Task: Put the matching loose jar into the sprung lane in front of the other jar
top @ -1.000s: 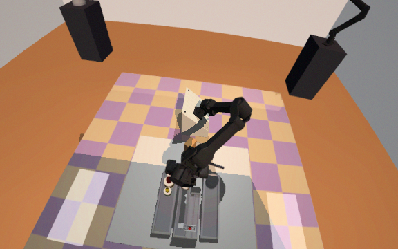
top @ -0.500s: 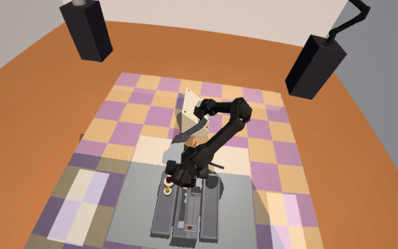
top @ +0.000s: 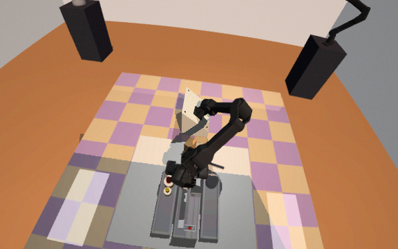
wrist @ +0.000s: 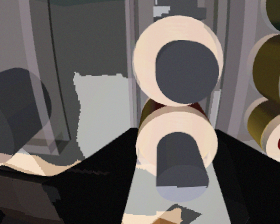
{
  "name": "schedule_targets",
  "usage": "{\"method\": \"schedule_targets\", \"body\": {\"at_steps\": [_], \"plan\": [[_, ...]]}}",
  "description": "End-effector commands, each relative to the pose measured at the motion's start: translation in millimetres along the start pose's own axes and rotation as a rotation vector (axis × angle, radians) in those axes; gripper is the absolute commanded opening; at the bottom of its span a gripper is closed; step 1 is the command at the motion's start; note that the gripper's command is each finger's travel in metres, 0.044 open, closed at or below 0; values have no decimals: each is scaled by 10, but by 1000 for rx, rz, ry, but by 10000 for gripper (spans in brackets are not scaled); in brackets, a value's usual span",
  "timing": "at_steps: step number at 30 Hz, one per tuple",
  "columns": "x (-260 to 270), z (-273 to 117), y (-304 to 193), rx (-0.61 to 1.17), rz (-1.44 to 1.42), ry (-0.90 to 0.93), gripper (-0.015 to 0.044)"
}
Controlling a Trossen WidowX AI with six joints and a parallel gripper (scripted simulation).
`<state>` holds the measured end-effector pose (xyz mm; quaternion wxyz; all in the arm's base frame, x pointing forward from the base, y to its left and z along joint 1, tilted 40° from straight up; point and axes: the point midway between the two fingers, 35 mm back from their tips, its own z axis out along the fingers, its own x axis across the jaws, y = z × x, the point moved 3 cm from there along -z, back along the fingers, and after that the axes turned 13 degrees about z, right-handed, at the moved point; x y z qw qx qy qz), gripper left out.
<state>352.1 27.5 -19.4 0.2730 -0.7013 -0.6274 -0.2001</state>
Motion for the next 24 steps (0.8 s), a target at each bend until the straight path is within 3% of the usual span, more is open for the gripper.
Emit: {"method": "schedule_targets", "body": {"at_steps": [1,24], "plan": [[20,11,29,-12,-5,11,0],[19,79,17,-12,-5,11,0]]}}
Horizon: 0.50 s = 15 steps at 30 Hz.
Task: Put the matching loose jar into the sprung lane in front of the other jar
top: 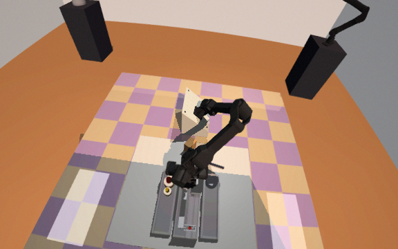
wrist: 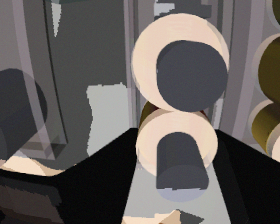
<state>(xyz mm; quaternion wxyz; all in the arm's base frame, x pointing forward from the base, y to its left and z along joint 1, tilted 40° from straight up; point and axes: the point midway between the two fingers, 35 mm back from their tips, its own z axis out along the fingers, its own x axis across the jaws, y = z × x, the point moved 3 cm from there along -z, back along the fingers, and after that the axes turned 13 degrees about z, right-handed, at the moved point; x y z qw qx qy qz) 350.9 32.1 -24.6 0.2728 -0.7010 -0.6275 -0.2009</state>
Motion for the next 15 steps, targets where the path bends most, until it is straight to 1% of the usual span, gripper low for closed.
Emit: {"method": "schedule_targets", "body": {"at_steps": [1,15], "plan": [[18,11,24,-11,-4,10,0],[12,14,0,-11,-4,10,0]]}}
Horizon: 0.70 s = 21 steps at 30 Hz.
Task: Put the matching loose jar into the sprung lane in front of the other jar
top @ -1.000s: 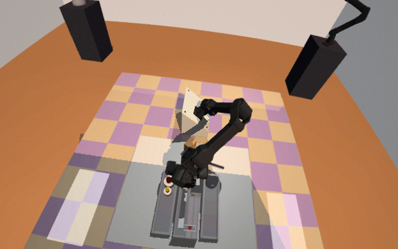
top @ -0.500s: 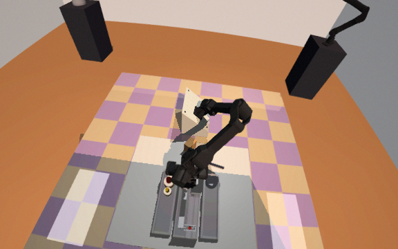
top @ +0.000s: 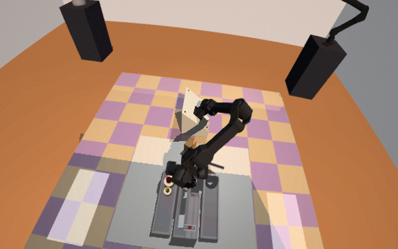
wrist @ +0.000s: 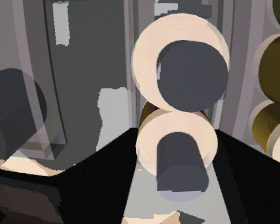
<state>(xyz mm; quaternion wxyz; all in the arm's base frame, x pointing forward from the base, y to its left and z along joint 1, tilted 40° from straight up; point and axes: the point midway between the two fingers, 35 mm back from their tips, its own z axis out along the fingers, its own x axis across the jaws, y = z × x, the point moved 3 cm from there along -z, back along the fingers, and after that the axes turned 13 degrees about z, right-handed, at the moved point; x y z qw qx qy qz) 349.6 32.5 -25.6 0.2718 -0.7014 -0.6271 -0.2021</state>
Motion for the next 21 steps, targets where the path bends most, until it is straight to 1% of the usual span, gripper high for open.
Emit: {"method": "schedule_targets", "body": {"at_steps": [1,21], "plan": [[17,3,10,-8,-4,10,0],[9,4,-23,-7,-4,10,0]]}}
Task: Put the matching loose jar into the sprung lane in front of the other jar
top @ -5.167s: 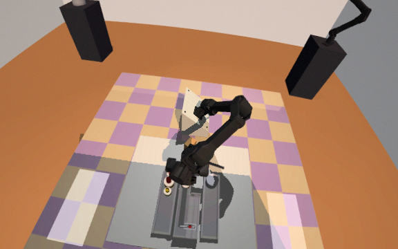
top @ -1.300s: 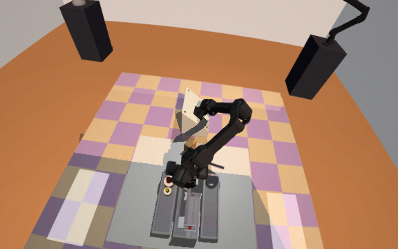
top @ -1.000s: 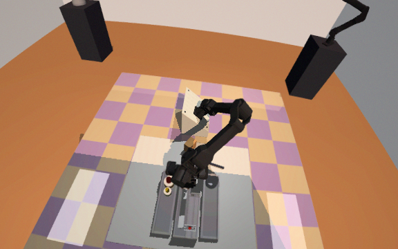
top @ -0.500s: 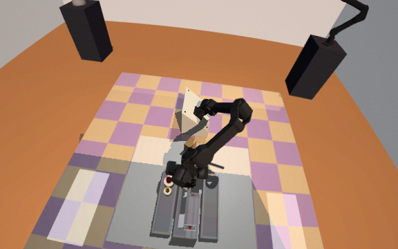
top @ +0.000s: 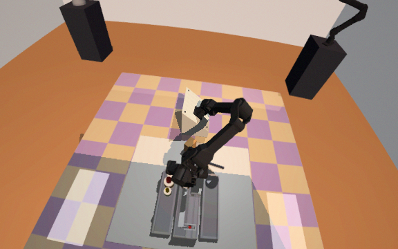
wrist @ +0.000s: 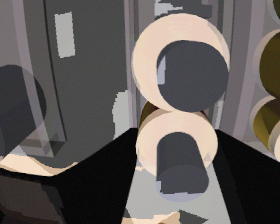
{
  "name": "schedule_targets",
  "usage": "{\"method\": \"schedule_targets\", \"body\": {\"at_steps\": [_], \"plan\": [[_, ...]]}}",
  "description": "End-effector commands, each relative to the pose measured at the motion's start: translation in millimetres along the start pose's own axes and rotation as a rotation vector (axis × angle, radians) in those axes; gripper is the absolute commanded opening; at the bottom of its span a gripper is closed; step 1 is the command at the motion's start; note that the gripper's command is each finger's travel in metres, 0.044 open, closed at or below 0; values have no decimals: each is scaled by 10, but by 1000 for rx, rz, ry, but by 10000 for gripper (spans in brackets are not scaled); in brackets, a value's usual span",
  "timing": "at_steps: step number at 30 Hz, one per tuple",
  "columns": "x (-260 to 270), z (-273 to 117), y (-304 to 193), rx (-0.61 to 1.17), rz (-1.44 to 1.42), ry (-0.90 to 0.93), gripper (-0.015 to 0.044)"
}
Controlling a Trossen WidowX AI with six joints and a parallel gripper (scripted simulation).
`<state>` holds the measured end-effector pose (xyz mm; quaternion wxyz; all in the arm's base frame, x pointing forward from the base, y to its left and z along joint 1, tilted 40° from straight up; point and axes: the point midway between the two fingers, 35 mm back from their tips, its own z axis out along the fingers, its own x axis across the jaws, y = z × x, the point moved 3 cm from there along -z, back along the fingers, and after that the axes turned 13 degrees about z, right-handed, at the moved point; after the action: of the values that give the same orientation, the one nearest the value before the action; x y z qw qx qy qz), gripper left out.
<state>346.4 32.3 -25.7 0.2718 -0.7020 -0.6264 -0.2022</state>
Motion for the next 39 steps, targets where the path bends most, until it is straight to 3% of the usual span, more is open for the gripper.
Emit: {"method": "schedule_targets", "body": {"at_steps": [1,35,39], "plan": [[15,2,7,-7,-6,9,0],[-15,2,-47,-6,-5,9,0],[-15,3,-41,-6,-5,9,105]]}}
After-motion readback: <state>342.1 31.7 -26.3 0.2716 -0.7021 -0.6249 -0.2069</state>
